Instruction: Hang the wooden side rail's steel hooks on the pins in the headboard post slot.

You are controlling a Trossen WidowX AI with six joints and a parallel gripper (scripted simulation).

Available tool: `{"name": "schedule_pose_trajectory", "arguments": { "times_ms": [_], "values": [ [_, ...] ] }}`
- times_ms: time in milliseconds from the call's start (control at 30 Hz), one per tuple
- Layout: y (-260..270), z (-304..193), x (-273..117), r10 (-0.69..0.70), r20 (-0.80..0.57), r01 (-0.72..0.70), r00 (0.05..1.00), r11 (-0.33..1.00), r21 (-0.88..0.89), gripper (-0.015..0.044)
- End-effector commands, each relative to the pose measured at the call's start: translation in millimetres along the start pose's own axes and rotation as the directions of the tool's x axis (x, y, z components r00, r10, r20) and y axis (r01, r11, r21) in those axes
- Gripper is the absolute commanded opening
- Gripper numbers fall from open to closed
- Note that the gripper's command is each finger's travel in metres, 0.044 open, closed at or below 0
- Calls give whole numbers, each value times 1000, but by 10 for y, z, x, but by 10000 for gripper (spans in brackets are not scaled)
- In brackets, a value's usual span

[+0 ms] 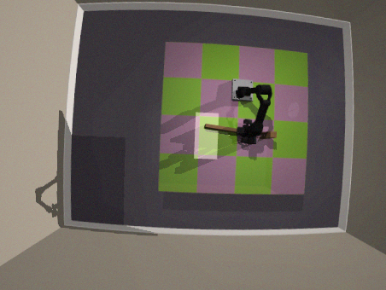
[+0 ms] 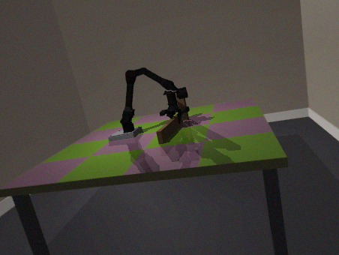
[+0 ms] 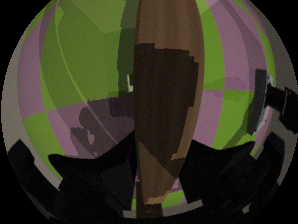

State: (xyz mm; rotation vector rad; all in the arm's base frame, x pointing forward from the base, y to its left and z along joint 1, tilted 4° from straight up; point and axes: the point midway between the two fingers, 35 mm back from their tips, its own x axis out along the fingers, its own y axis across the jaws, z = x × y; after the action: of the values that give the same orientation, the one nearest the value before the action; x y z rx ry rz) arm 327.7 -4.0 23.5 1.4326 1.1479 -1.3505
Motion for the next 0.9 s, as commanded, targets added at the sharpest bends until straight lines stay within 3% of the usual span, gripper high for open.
{"name": "schedule_pose_trajectory", "arguments": {
  "times_ms": [0,867],
  "values": [
    [26,7,0,1,5,-1,1000,999,-36,0],
    [156,-5,-8,2,5,-2,1000,993,-117,0]
  ]
}}
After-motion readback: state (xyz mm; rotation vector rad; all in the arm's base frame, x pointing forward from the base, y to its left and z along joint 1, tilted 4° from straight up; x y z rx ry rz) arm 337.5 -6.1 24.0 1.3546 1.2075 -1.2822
